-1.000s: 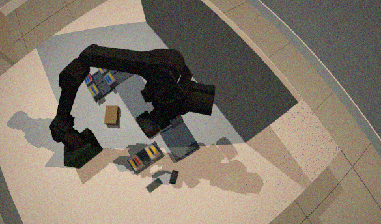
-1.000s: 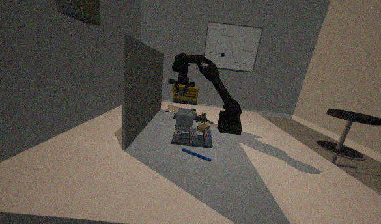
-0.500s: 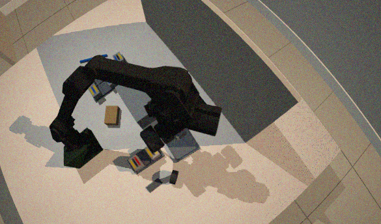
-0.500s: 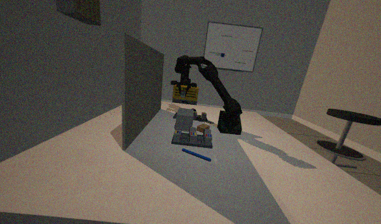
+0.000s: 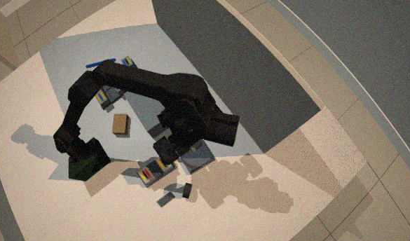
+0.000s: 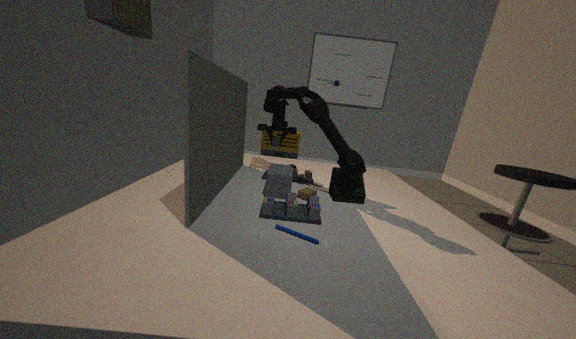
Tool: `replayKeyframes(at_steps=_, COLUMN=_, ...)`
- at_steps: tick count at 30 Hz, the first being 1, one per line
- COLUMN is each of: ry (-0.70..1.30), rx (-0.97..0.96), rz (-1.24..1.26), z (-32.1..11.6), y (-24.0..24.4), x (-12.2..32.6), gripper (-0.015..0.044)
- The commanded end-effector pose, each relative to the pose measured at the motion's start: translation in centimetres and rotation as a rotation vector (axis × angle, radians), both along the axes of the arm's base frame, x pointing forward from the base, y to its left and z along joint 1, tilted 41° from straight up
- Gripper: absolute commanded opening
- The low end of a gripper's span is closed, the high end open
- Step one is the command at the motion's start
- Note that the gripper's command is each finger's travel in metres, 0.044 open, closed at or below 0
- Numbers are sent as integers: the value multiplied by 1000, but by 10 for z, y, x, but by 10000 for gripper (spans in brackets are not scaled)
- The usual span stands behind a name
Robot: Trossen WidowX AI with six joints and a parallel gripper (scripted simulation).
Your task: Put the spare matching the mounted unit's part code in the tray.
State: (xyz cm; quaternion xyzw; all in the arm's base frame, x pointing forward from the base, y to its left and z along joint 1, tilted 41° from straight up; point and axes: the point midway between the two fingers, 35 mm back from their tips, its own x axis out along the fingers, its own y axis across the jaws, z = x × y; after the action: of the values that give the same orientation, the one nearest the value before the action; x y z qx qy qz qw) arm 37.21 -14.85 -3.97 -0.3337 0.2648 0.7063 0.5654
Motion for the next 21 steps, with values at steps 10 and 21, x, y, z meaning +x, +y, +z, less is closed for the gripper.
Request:
replayKeyframes(at_steps=10, ry=2, rx=3, rz=-7, z=-9, y=5, x=0, gripper=0)
replayKeyframes(at_steps=21, ry=2, rx=3, rz=-7, z=-16, y=10, x=0, gripper=0)
